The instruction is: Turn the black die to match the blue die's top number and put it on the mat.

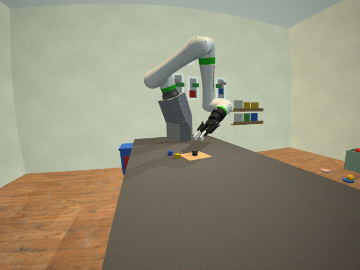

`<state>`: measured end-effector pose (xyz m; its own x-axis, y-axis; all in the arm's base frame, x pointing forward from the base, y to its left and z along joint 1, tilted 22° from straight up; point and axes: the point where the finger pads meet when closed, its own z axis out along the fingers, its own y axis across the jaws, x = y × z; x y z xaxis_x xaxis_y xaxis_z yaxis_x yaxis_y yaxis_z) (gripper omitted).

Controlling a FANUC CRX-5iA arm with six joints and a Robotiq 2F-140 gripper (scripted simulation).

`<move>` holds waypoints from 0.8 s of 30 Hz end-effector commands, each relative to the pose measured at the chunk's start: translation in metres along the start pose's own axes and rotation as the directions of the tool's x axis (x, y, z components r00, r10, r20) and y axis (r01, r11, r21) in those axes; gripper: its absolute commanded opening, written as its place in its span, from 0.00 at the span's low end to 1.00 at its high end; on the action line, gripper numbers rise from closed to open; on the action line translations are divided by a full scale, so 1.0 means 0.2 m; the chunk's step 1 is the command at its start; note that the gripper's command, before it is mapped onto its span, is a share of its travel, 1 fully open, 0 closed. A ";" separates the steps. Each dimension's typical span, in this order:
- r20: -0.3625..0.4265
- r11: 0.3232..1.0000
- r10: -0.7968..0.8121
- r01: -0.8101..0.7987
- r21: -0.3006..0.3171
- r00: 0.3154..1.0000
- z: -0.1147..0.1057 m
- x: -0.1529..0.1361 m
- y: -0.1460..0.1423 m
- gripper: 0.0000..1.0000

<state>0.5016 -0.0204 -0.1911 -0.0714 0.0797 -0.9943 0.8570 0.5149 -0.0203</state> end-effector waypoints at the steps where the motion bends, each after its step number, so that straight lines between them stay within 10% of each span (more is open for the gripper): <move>1: 0.000 1.000 0.000 0.000 0.000 1.000 -0.01 -0.02 0.00 0.25; 6: -0.018 1.000 -0.008 0.009 0.019 1.000 0.00 -0.02 -0.01 0.25; 14: -0.244 0.978 -0.063 0.108 0.177 0.968 0.13 -0.04 -0.15 0.25; 24: -0.481 0.956 -0.053 0.184 0.228 0.875 0.18 -0.05 -0.23 0.25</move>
<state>0.4847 -0.0664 -0.1846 -0.2962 0.3490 -0.8891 0.9243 0.3392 -0.1748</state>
